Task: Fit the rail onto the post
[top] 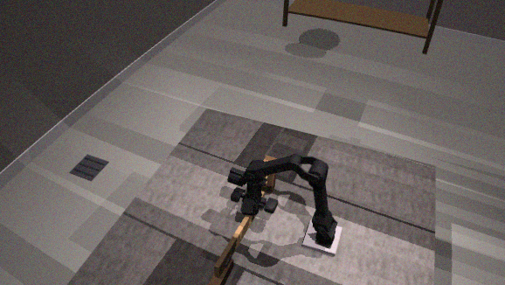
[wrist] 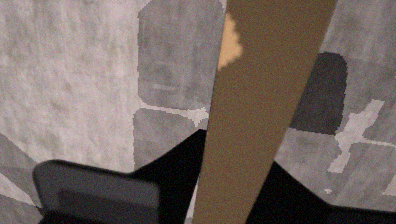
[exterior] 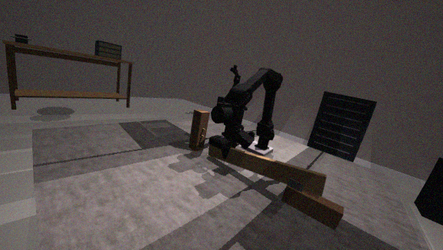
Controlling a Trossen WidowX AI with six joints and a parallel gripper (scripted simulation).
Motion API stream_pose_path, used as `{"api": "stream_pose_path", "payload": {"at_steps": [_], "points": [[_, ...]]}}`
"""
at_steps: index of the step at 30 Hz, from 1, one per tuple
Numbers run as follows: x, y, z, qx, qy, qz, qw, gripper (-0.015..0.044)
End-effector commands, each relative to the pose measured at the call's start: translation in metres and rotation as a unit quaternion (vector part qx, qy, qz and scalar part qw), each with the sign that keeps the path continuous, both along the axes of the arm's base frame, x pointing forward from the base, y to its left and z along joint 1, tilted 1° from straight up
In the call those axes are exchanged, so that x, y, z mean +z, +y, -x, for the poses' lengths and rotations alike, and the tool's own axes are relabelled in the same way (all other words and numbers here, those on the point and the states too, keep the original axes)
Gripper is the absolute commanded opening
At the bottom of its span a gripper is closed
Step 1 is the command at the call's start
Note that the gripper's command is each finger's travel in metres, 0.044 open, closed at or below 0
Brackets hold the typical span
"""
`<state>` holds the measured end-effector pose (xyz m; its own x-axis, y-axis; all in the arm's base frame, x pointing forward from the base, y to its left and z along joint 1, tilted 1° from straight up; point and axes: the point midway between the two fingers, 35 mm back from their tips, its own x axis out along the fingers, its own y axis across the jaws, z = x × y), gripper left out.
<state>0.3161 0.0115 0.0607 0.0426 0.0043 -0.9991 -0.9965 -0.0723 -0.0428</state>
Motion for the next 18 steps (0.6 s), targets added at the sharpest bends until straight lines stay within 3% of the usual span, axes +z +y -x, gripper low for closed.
{"api": "stream_pose_path", "payload": {"at_steps": [1, 18], "points": [[0.0059, 0.0009, -0.0019, 0.001, -0.005, -0.002, 1.0, 0.0], [0.0145, 0.0009, -0.0033, 0.001, -0.005, -0.002, 1.0, 0.0]]}}
